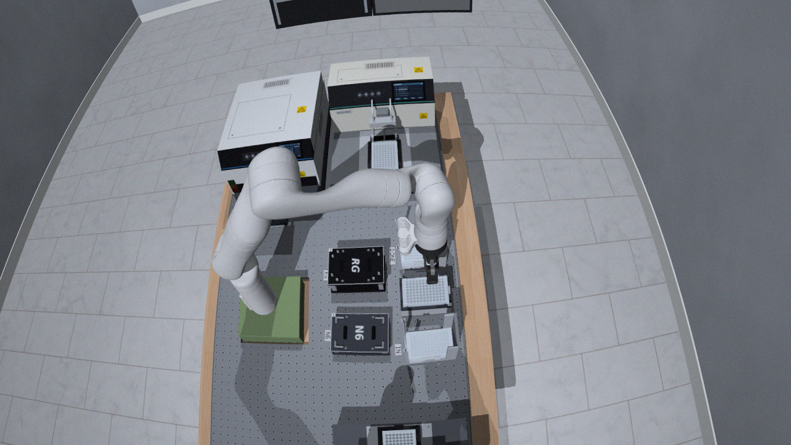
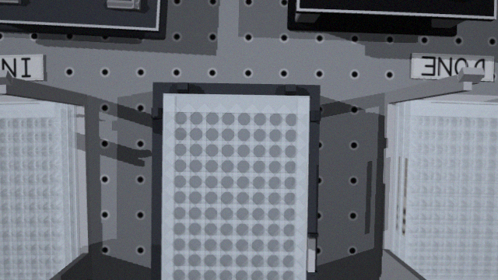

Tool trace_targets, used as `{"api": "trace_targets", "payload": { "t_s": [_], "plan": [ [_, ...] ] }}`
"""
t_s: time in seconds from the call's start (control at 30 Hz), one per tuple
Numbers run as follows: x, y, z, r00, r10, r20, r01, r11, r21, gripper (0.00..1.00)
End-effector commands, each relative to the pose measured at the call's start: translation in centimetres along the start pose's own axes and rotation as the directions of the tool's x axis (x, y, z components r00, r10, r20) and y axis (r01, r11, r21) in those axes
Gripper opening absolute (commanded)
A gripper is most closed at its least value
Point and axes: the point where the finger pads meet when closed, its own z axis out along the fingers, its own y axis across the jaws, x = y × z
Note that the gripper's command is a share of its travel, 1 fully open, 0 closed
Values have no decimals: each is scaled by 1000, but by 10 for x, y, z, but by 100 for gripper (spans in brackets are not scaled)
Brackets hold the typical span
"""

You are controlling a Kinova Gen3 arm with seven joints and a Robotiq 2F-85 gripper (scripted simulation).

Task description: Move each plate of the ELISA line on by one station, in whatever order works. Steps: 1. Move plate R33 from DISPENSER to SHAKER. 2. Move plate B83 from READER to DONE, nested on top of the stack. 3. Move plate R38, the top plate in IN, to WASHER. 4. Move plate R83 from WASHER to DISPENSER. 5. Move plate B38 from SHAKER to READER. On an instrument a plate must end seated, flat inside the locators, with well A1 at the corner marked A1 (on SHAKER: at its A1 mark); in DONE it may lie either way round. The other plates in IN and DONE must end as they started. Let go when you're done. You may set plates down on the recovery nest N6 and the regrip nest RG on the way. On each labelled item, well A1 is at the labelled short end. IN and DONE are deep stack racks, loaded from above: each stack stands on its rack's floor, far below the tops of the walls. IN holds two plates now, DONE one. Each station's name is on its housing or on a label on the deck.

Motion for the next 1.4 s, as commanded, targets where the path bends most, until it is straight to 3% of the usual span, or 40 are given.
{"api": "trace_targets", "payload": {
  "t_s": [0.0, 0.57, 1.37],
  "plan": [
    [11, 0, -5, 1000, 15, 10, -15, 1000, -3, 100],
    [11, -2, -4, 1000, 4, 6, -4, 1000, 4, 100],
    [11, -3, 27, 1000, 8, 7, -8, 1000, 8, 100]
  ]
}}
